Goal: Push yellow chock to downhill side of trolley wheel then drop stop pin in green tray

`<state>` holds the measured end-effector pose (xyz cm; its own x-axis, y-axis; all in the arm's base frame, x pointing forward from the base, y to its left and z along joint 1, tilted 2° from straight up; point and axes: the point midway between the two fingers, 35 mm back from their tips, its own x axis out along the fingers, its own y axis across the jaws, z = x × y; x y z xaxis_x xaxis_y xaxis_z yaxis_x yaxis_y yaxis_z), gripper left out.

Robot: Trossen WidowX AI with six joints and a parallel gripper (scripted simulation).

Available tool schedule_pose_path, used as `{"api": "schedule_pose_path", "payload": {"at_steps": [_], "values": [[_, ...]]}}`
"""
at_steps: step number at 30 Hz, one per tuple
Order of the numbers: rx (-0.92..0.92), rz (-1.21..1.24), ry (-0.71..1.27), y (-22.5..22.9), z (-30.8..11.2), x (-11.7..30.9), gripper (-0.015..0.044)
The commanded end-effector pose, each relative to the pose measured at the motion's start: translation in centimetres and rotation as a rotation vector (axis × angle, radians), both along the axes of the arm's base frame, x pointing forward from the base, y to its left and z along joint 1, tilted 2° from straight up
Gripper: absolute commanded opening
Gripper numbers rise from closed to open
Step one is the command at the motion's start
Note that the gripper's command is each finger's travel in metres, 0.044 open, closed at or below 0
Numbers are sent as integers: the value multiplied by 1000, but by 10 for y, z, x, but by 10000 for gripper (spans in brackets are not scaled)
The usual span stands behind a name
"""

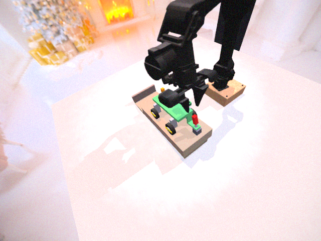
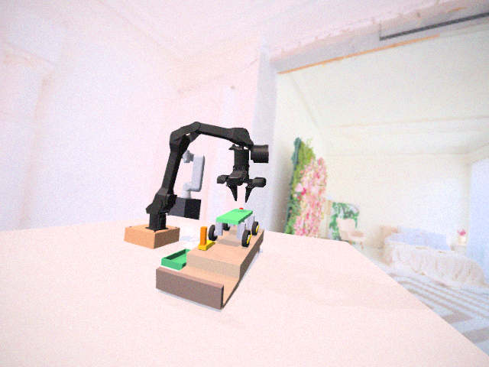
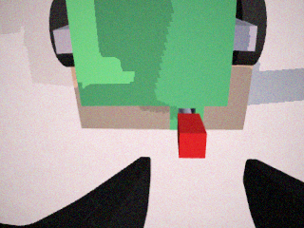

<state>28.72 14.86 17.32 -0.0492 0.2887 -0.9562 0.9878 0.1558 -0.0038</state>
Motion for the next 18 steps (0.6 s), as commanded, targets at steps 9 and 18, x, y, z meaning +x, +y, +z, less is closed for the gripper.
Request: {"api": "schedule_pose_path", "payload": {"at_steps": [9, 18], "values": [[9, 21, -3, 6, -9, -1, 190], [9, 21, -2, 10, -22, -2, 190]]}}
